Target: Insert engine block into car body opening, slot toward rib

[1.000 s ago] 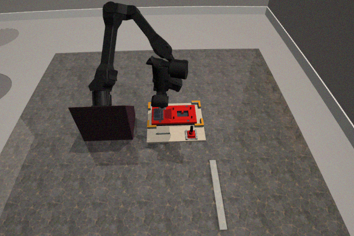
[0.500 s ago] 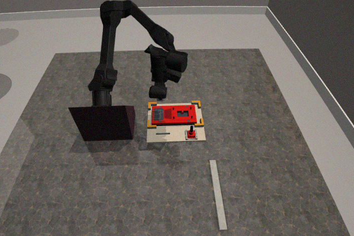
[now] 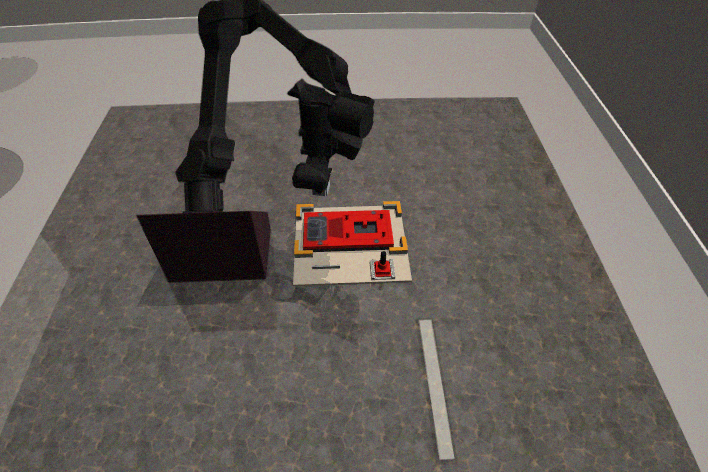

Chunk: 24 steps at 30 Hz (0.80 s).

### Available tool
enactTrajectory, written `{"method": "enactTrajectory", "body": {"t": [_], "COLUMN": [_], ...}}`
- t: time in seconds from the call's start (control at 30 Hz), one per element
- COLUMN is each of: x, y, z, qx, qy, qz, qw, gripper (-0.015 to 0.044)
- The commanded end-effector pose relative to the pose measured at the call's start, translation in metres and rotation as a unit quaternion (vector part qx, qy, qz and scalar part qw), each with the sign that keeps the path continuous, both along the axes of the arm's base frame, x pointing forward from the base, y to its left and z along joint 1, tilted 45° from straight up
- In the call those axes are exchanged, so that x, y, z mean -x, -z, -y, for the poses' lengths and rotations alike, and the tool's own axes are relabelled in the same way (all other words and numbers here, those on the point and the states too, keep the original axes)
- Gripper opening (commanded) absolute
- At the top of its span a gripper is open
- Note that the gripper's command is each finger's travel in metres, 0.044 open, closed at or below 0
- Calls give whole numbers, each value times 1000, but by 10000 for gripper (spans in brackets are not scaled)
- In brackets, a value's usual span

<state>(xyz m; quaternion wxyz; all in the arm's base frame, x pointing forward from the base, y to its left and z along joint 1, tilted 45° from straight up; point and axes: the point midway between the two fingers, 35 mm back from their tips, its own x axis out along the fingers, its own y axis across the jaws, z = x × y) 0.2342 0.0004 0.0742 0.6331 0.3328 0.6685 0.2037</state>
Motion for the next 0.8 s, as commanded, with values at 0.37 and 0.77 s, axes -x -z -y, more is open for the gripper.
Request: {"method": "enactTrajectory", "body": {"t": [0.37, 0.77], "x": [0, 0], "y": [8, 11], "z": [-8, -11], "qx": [-6, -10], "qy": [140, 257], "qz": [-140, -256], "qw": [980, 932], "gripper": [0, 0]}}
